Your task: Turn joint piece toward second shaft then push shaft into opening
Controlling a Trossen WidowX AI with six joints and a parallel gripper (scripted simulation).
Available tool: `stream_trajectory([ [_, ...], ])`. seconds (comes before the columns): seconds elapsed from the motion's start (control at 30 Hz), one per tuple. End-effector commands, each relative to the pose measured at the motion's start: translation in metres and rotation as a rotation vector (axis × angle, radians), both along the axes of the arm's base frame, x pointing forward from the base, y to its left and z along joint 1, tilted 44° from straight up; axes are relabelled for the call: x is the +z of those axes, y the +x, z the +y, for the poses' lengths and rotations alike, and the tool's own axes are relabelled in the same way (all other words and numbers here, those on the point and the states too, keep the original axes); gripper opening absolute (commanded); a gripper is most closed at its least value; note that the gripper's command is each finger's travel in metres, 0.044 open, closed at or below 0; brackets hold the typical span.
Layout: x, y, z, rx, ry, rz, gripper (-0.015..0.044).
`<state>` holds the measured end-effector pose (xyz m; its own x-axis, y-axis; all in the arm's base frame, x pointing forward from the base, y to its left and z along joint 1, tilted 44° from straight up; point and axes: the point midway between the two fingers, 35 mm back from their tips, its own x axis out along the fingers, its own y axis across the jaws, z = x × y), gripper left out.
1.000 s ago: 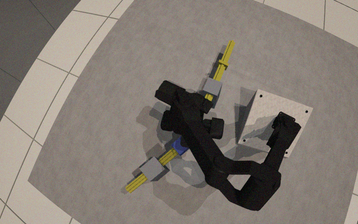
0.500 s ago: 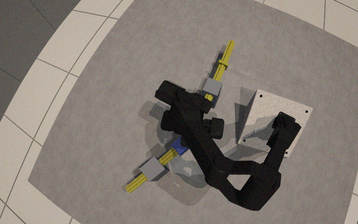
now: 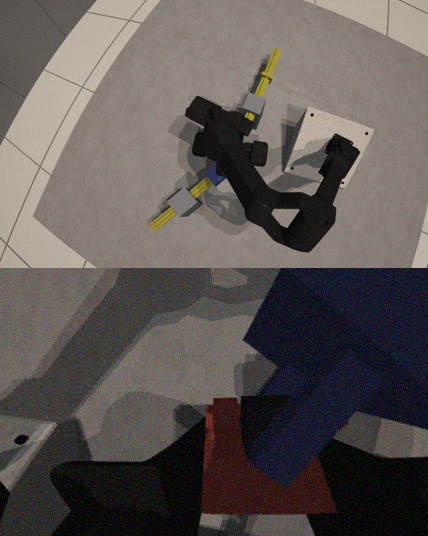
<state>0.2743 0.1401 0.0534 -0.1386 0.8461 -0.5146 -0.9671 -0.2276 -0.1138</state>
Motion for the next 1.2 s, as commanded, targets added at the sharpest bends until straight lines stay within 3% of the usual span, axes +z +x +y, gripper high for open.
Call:
stream_trajectory([
  [0.0,0.0004,-0.0001,0.0007,0.000,0.002,0.001,0.0182],
  [0.8,0.0004,-0.0001,0.0007,0.000,0.002,0.001,0.0182],
  [0.87,0.0000,0.0000,0.0000,0.000,0.000,0.000,0.0147],
  [1.03,0.0000,0.0000,0.0000,0.000,0.000,0.000,0.0147],
  [1.17,0.0000,0.0000,0.0000,0.000,0.000,0.000,0.0042],
])
